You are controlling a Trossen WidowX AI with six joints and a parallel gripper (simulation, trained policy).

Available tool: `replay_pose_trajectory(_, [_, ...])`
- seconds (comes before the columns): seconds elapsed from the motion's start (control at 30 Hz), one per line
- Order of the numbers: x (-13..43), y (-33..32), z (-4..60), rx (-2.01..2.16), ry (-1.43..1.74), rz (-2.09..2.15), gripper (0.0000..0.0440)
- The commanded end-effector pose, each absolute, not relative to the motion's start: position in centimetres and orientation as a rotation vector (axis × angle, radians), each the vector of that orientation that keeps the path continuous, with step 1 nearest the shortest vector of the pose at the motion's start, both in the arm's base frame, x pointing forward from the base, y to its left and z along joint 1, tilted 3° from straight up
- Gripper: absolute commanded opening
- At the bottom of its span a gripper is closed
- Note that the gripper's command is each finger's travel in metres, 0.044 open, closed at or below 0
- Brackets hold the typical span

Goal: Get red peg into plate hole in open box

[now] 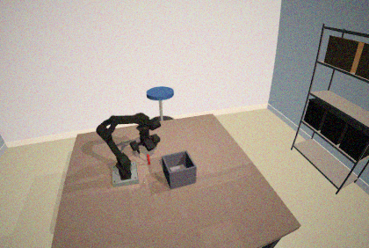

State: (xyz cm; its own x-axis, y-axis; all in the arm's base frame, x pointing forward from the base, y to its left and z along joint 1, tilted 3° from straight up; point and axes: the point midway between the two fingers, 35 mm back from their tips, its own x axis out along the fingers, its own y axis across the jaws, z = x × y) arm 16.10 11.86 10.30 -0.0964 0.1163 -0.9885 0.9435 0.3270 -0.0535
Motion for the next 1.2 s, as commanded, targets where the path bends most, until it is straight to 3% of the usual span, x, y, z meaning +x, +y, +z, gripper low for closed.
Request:
replay_pose_trajectory(0.0, [15.9, 11.6, 9.2, 1.006, 1.495, -0.976, 0.0440])
replay_pose_trajectory(0.4, [15.6, 11.2, 5.2, 1.009, 1.467, -1.035, 0.0438])
replay_pose_trajectory(0.53, [15.7, 11.1, 4.1, 1.014, 1.455, -1.046, 0.0420])
replay_pose_trajectory(0.67, [15.8, 11.3, 3.2, 1.018, 1.451, -1.040, 0.0344])
replay_pose_trajectory(1.07, [17.1, 12.3, 1.9, 1.012, 1.465, -0.978, 0.0042])
replay_pose_trajectory(1.17, [17.6, 12.7, 2.4, 1.037, 1.460, -0.954, 0.0016])
